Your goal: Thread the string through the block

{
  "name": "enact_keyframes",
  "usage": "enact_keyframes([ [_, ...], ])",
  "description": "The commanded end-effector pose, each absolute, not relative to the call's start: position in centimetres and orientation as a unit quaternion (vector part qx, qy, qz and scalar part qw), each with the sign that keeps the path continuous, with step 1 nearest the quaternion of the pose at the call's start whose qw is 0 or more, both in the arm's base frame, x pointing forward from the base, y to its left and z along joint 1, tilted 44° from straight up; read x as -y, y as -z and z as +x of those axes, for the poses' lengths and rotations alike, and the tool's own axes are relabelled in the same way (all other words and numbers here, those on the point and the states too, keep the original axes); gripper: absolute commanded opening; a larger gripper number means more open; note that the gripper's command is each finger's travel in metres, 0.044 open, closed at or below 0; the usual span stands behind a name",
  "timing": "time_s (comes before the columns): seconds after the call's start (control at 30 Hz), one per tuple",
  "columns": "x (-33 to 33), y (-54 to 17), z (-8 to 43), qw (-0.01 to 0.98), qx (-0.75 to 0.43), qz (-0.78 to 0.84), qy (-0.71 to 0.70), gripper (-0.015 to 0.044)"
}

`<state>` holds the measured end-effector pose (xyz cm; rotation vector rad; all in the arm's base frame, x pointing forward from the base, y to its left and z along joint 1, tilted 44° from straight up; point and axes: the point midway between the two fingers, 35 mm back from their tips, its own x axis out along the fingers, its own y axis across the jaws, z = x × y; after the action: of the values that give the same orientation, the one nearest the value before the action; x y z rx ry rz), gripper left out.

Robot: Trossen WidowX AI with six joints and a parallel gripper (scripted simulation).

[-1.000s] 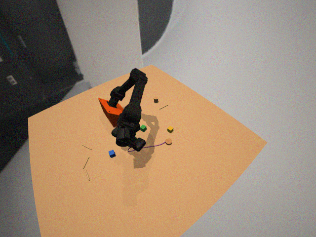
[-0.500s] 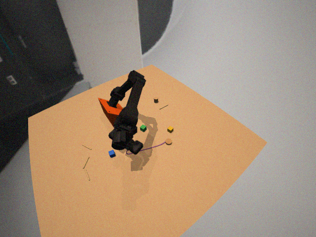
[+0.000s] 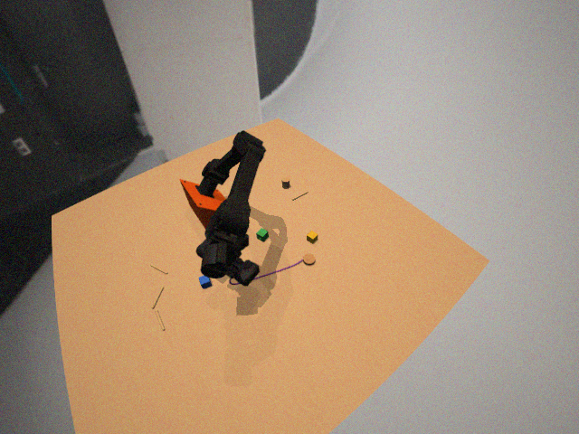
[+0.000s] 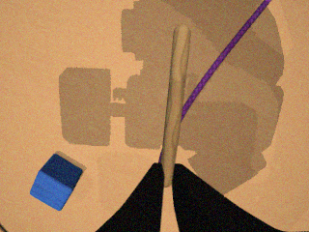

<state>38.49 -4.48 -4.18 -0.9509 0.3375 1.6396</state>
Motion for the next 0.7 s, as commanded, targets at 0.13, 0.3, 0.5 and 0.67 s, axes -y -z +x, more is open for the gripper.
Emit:
enact_keyframes([
  [0.13,3.9,4.9,37.5,0.57,-0.146,-0.402,-0.702,0.0],
  [0.3,3.6,5.2,37.1,0.57,-0.146,-0.402,-0.702,0.0],
  [0.5,3.3,5.5,36.5,0.57,-0.146,-0.402,-0.702,0.0],
  [0.67,3.0,5.7,36.1,0.57,-0.146,-0.402,-0.702,0.0],
])
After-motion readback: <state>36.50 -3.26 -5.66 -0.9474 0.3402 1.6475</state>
